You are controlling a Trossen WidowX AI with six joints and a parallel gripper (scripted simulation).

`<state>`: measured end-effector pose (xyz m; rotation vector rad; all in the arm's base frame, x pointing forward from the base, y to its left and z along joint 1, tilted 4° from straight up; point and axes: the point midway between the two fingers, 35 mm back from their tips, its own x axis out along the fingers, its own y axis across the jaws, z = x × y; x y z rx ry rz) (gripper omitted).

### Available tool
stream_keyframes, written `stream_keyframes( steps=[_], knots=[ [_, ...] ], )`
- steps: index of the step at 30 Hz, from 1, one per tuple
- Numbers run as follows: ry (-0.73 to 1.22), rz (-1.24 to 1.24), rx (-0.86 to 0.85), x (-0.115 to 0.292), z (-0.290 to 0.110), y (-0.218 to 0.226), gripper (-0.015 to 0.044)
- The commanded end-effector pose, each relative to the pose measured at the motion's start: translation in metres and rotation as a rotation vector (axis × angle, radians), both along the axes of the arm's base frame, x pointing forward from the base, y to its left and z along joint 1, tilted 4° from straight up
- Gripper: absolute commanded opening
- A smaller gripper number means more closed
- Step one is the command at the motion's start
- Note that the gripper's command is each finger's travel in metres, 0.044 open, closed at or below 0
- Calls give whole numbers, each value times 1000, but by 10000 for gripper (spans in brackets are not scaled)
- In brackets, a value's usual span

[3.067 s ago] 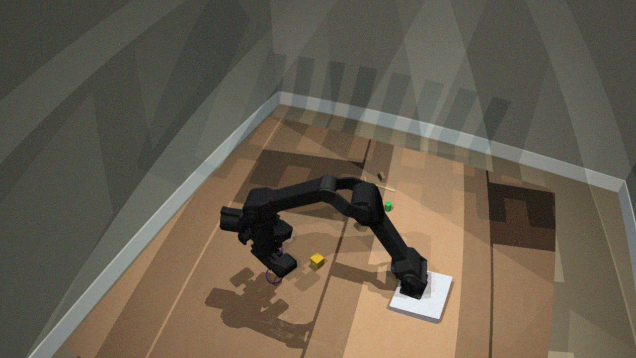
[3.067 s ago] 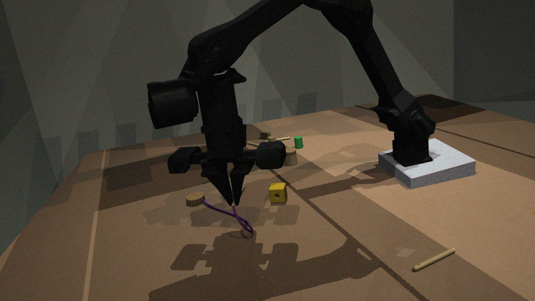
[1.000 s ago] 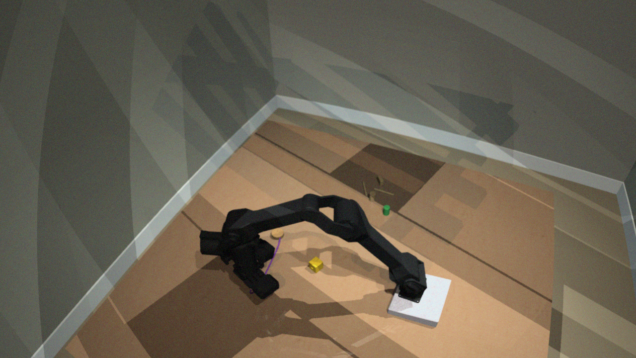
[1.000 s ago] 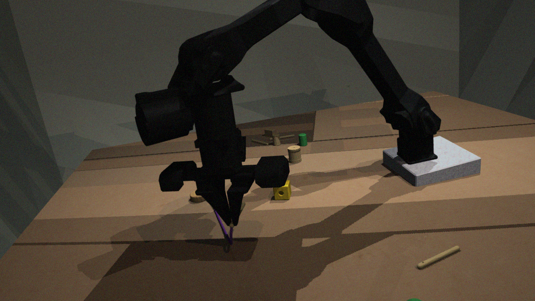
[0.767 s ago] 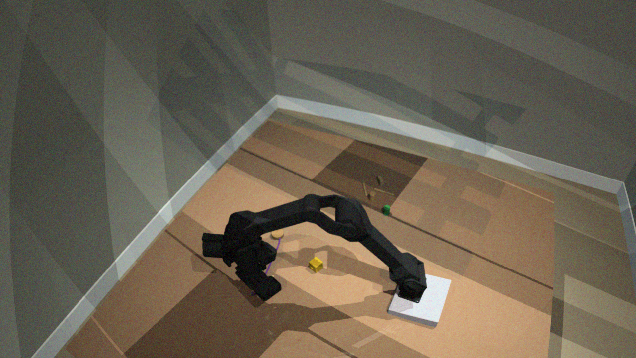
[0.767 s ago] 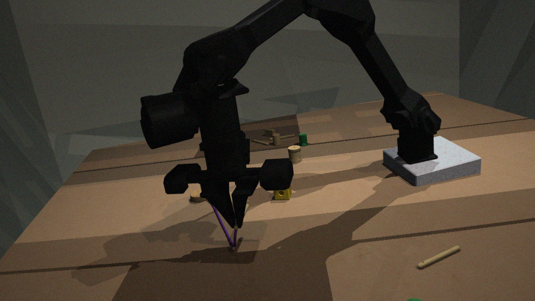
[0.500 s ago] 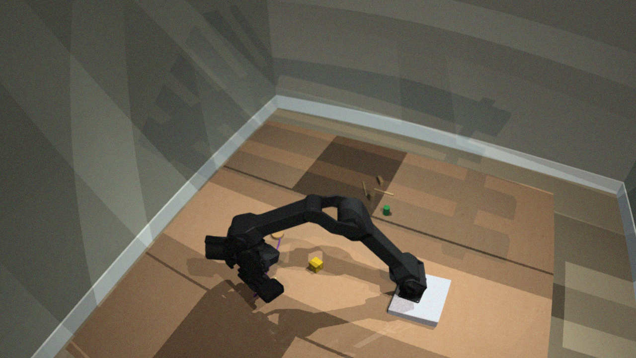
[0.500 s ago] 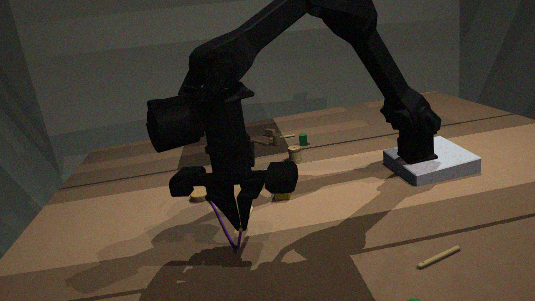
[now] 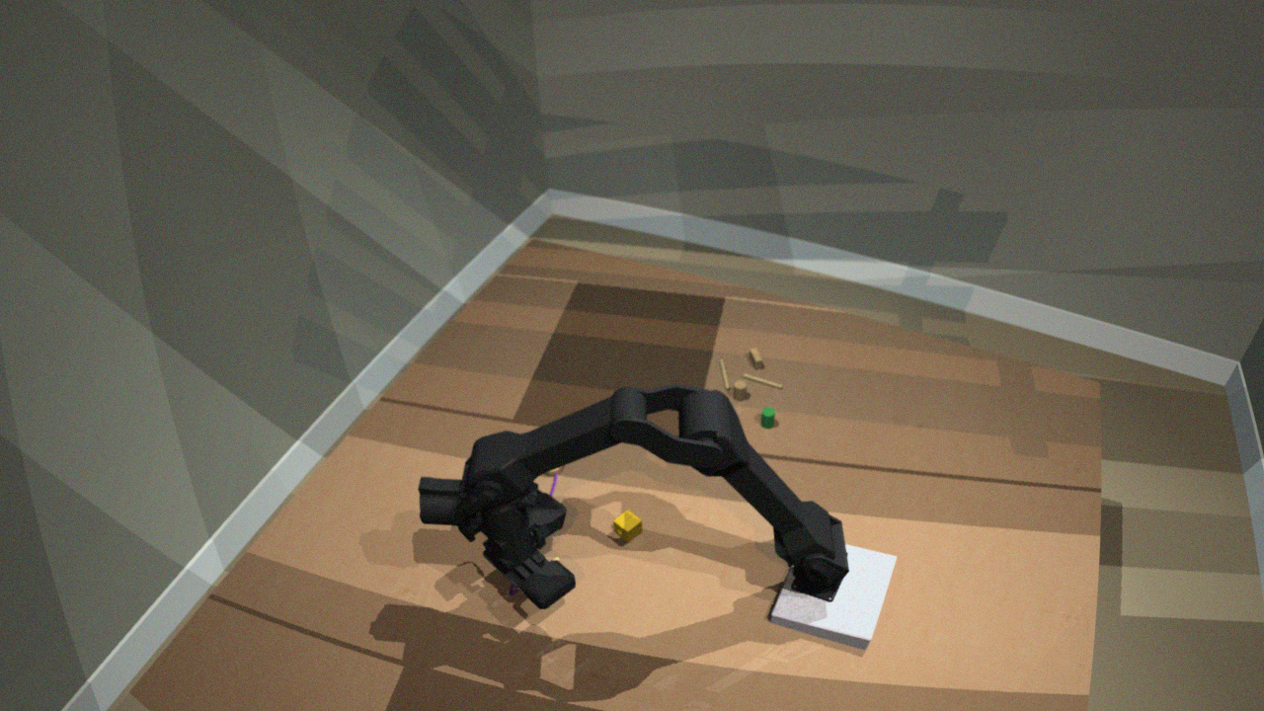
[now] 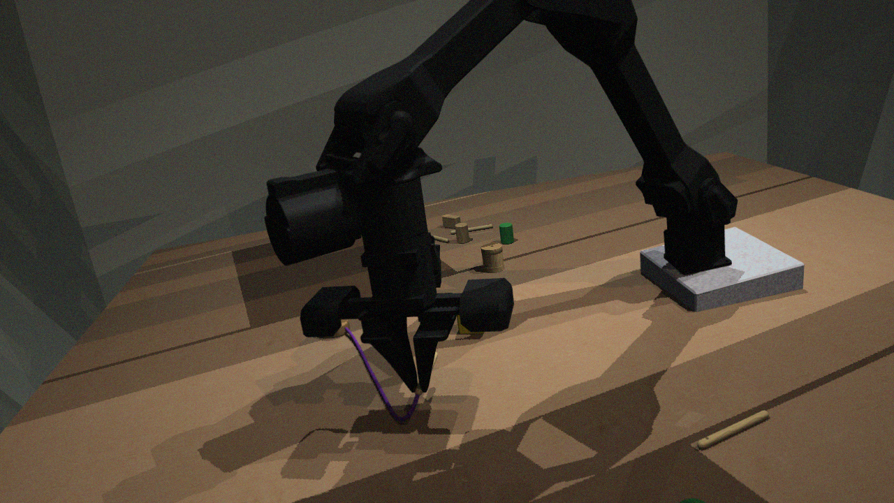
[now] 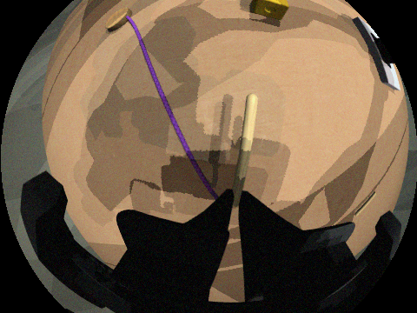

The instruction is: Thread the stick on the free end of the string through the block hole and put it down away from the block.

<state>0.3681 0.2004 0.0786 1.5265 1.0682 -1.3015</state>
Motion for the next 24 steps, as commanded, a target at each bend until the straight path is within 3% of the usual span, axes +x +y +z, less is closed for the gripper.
stream_keyframes(
  steps=[1, 24],
  knots=[
    [3, -3, -6, -5, -6, -1, 0],
    [5, -3, -6, -19, -19, -7, 0]
  ],
)
